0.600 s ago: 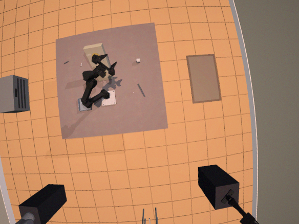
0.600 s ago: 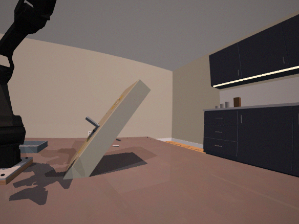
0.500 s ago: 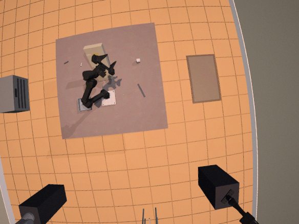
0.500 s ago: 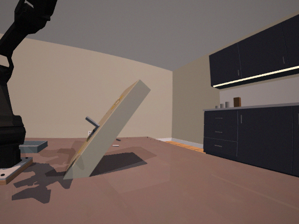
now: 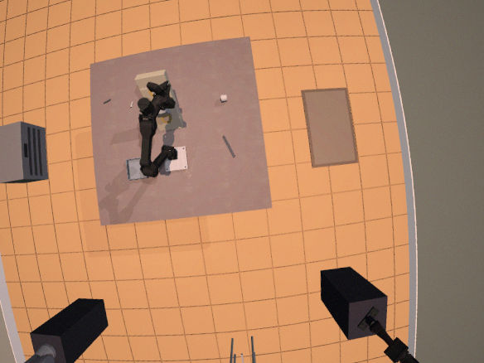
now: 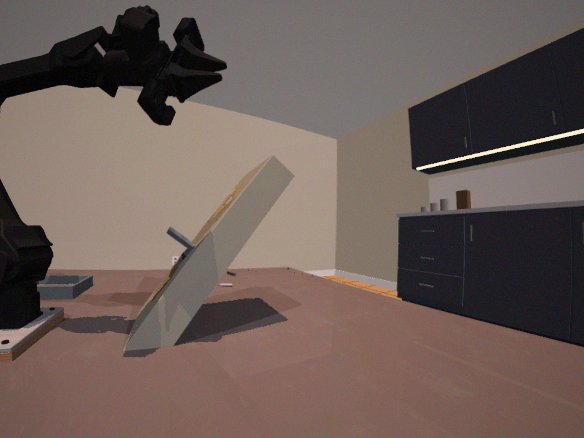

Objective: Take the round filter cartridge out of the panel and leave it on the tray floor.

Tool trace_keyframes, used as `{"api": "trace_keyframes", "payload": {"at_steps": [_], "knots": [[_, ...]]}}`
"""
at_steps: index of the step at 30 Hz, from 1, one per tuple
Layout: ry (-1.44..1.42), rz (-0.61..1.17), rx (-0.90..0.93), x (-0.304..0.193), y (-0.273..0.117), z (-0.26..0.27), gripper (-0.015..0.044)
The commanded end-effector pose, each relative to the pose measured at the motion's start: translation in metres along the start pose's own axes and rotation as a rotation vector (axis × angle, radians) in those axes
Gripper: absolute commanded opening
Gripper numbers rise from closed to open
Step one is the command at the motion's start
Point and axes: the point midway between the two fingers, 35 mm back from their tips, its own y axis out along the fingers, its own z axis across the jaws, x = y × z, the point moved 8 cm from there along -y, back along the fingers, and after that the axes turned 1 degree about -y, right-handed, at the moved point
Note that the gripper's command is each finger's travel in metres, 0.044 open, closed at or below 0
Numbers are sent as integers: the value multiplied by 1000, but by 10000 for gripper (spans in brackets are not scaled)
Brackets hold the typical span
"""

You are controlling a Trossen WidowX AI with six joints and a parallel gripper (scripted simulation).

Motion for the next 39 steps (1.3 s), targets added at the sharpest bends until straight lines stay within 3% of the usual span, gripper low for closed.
{"api": "trace_keyframes", "payload": {"at_steps": [1,10,39], "knots": [[115,166,-121,-33,1,-23,106],[363,447,-506,-103,-22,-78,106],[368,450,-512,-120,3,-90,106]]}}
